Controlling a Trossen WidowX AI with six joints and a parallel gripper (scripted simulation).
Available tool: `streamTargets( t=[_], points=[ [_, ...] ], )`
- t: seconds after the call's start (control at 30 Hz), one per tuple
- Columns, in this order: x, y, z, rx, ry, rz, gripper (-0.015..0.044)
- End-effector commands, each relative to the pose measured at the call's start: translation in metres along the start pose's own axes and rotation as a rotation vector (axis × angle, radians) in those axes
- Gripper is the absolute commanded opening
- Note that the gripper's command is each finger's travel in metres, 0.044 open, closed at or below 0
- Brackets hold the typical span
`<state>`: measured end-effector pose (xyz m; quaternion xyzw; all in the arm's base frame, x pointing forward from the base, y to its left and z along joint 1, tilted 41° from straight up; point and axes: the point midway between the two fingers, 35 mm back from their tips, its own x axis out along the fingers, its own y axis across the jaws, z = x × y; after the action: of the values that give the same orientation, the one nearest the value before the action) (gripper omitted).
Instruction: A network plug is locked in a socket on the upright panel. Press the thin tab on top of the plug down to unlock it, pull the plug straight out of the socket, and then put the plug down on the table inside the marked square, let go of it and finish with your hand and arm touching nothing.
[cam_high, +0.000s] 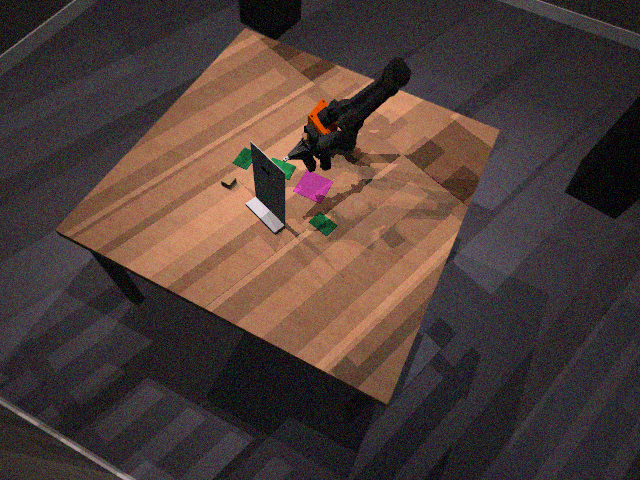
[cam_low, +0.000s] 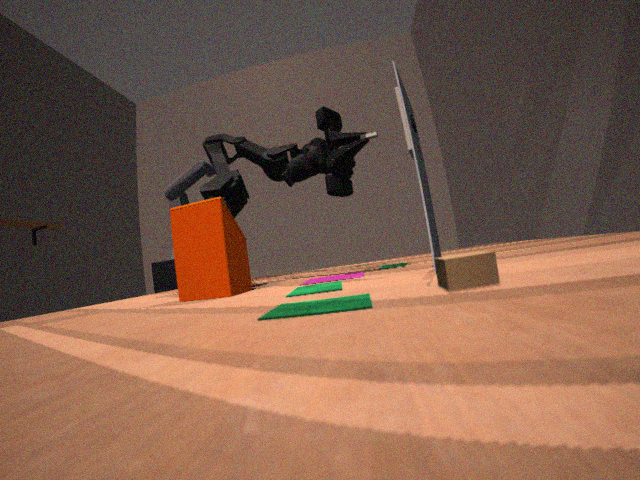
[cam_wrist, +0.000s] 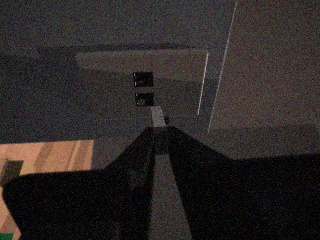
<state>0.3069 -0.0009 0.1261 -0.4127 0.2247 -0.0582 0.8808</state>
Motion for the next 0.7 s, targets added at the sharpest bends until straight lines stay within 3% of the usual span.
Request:
streamTargets(
  t=[0.0,0.47,0.67],
  points=[
    [-0.003,-0.012,0.0,-0.002,-0.004,-0.002,0.0],
    [-0.017,-0.045,-0.006,-0.001,-0.003,-0.006,0.0],
    [-0.014,-0.035,-0.008,-0.069,-0.017,0.054,0.0]
  ],
)
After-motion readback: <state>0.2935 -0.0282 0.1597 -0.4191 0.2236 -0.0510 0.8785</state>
